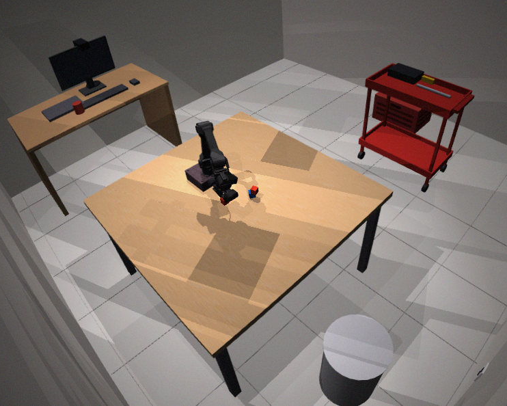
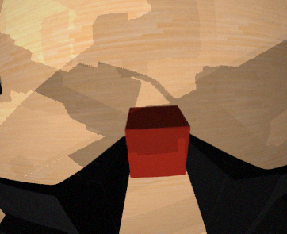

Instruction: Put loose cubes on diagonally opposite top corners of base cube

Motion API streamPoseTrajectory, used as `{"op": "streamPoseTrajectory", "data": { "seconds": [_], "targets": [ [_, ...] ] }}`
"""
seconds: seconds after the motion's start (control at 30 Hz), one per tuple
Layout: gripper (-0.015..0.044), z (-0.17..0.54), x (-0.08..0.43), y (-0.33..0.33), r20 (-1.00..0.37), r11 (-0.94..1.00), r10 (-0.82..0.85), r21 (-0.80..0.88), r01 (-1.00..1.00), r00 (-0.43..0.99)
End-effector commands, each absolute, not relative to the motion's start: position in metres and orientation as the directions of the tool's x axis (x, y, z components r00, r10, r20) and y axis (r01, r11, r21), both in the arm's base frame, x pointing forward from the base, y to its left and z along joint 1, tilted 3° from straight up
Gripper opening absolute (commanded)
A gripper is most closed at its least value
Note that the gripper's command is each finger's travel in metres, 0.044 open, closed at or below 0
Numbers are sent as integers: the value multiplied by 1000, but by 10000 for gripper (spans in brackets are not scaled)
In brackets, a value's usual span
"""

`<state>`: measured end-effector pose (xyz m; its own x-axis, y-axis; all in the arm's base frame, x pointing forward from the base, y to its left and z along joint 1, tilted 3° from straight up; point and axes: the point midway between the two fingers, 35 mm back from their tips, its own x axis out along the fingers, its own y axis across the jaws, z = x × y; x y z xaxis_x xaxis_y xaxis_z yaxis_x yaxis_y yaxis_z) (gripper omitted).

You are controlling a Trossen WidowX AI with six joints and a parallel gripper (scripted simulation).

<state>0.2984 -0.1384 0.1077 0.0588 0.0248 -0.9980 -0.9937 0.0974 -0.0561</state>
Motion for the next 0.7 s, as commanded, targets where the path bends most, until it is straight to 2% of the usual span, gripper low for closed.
{"op": "streamPoseTrajectory", "data": {
  "seconds": [0.0,0.67],
  "targets": [
    [105,112,299,-133,-998,123,28,-58,-991,62],
    [105,111,305,-69,-998,506,31,-37,-862,61]
  ]
}}
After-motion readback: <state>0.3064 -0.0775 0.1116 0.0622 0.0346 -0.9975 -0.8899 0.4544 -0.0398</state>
